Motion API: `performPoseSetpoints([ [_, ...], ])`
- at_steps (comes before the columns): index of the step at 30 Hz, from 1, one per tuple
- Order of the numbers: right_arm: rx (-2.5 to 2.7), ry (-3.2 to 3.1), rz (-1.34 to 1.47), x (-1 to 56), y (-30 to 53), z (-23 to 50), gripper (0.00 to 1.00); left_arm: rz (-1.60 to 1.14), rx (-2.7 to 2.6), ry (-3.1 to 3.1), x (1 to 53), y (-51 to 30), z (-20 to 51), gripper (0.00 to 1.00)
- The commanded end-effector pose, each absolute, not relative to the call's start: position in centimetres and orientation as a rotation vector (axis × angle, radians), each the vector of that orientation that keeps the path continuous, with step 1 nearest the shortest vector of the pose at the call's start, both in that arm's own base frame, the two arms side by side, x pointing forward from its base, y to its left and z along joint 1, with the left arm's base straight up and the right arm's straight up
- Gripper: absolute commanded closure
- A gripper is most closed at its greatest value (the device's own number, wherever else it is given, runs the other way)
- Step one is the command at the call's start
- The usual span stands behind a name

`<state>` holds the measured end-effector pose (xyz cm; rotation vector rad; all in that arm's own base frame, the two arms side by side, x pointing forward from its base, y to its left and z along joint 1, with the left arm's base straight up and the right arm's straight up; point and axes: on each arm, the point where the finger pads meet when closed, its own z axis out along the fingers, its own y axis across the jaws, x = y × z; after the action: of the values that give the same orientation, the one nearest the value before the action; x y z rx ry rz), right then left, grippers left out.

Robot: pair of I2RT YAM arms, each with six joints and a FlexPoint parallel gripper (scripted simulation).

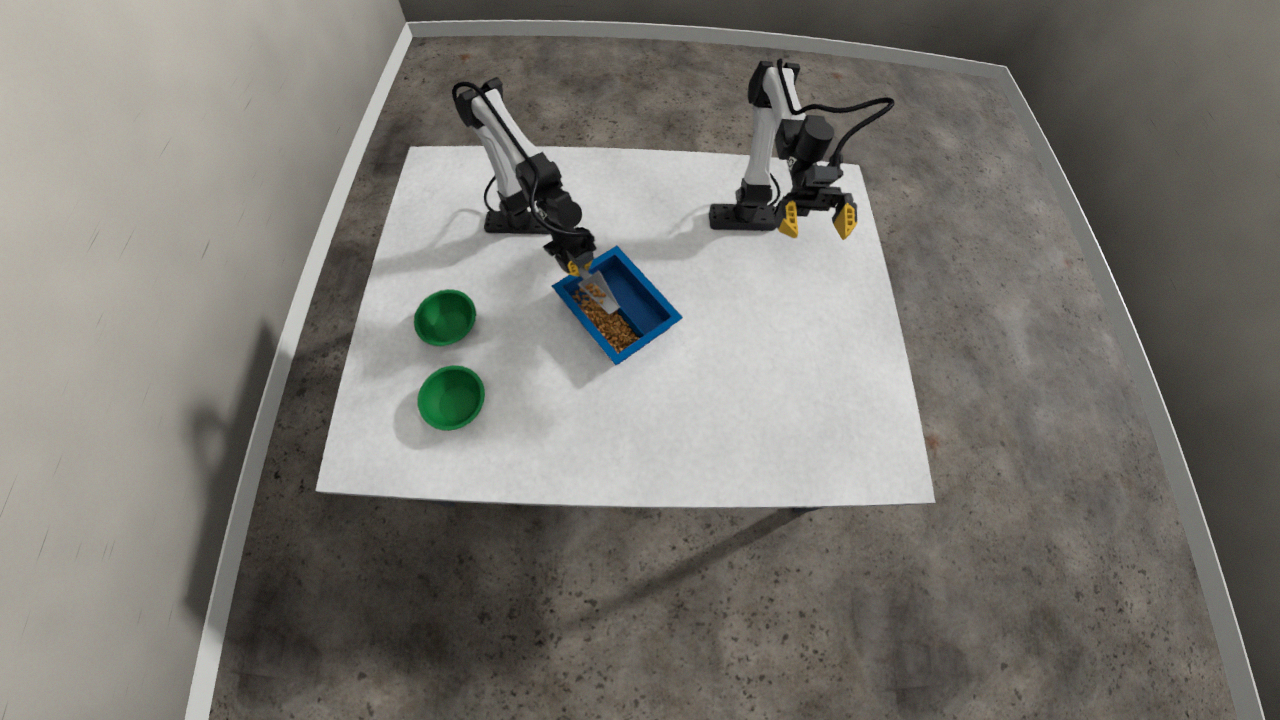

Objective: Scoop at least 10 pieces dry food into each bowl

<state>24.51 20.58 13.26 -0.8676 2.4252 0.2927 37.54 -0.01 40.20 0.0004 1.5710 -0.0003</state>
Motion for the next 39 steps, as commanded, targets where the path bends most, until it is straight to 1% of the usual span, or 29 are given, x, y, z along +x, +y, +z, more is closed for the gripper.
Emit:
performPoseSetpoints([
  [1, -0.864, 2.41, 0.299, 24.67, 20.73, 13.73, 0.97, -0.001, 0.0, 1.552, 37.35, -0.01, 40.94, 0.0],
  [17, -0.864, 2.41, 0.299, 24.67, 20.73, 13.73, 0.97, -0.001, 0.0, 1.552, 37.35, -0.01, 40.94, 0.0],
  [18, -0.864, 2.41, 0.299, 24.67, 20.73, 13.73, 1.0, -0.001, 0.0, 1.552, 37.35, -0.01, 40.94, 0.0],
  [39, -0.864, 2.41, 0.299, 24.67, 20.73, 13.73, 1.0, -0.001, 0.0, 1.552, 37.35, -0.01, 40.94, 0.0],
])
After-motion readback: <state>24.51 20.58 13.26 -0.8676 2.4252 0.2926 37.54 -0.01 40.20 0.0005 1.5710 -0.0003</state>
